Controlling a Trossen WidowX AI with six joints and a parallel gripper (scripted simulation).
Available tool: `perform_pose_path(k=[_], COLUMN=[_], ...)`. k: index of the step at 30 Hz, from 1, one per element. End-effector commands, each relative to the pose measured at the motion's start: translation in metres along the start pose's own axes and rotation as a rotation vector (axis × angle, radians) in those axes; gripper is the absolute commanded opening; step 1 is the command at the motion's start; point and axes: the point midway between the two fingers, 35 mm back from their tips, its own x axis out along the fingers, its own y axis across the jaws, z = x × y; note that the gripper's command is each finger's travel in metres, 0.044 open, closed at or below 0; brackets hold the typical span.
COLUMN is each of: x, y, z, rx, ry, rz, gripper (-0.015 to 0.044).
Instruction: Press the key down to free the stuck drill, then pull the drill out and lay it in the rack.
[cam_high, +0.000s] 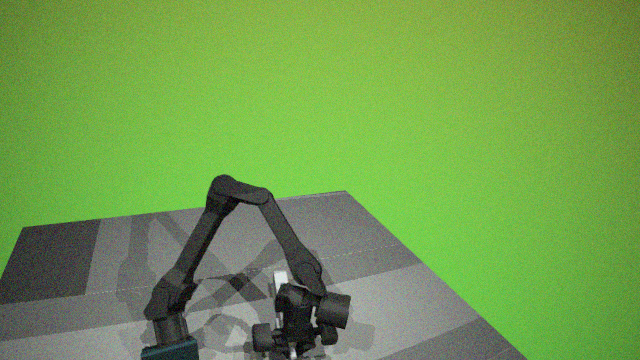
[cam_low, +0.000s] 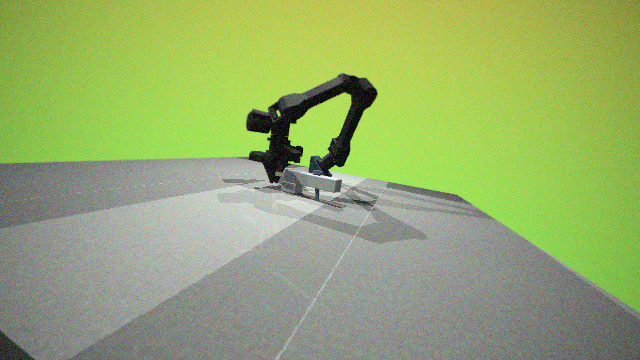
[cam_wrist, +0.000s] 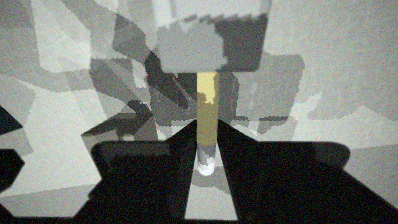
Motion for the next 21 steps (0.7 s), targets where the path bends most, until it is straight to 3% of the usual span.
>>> perform_pose_path(k=[1,6,21], x=[-0.0001,-0.0001,-0.0034], y=[-0.0001,-0.0001,0.0019], z=[-0.0001,-0.0001,-0.0002], rx=[0.0,0.0,0.005], ry=[0.0,0.0,-0.004], rz=[0.0,0.0,0.003], gripper=[0.0033,0.0,0.0])
